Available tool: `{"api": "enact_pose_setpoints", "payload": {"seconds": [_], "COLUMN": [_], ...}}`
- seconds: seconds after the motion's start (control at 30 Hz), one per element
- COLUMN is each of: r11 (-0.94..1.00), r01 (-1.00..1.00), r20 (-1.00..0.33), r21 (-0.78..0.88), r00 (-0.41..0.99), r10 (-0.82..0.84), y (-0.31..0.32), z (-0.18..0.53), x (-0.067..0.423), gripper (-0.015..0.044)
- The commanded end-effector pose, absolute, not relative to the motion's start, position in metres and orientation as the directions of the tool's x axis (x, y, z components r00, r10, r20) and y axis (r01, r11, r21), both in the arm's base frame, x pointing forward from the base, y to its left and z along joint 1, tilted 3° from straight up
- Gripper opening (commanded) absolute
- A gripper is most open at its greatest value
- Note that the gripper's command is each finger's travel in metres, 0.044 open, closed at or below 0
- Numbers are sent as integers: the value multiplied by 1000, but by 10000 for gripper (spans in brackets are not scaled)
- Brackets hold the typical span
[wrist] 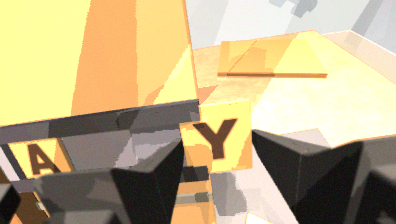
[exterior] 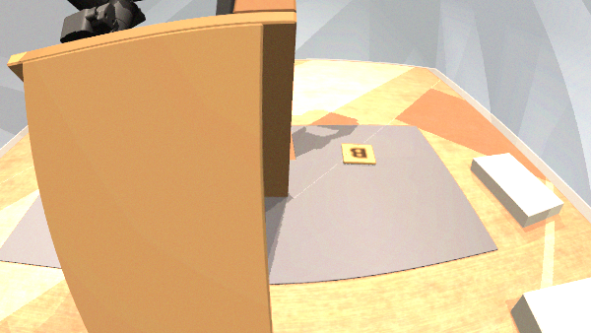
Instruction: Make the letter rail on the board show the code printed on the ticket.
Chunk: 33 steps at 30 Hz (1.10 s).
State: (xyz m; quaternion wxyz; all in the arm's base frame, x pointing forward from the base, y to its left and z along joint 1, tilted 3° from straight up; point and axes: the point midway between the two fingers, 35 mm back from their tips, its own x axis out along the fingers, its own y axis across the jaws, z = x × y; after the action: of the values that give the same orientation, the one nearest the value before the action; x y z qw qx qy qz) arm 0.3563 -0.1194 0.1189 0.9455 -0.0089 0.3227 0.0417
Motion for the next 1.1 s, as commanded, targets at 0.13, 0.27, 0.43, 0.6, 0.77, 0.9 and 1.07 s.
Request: {"api": "enact_pose_setpoints", "payload": {"seconds": [0.13, 0.27, 0.43, 0.6, 0.77, 0.9, 1.07], "r11": [997, 997, 997, 997, 997, 997, 997], "r01": [-78, -78, -78, -78, -78, -78, -78], "r20": [-608, -608, -608, -608, -608, -608, -608], "r21": [6, 6, 7, 7, 7, 7, 8], "r00": [791, 791, 791, 791, 791, 791, 791], "r10": [66, 66, 66, 66, 66, 66, 66], "y": [-116, -114, -111, -109, -106, -104, -102], "z": [121, 121, 121, 121, 121, 121, 121], "x": [356, 356, 355, 355, 355, 355, 355], "gripper": [0, 0, 0, 0, 0, 0, 0]}}
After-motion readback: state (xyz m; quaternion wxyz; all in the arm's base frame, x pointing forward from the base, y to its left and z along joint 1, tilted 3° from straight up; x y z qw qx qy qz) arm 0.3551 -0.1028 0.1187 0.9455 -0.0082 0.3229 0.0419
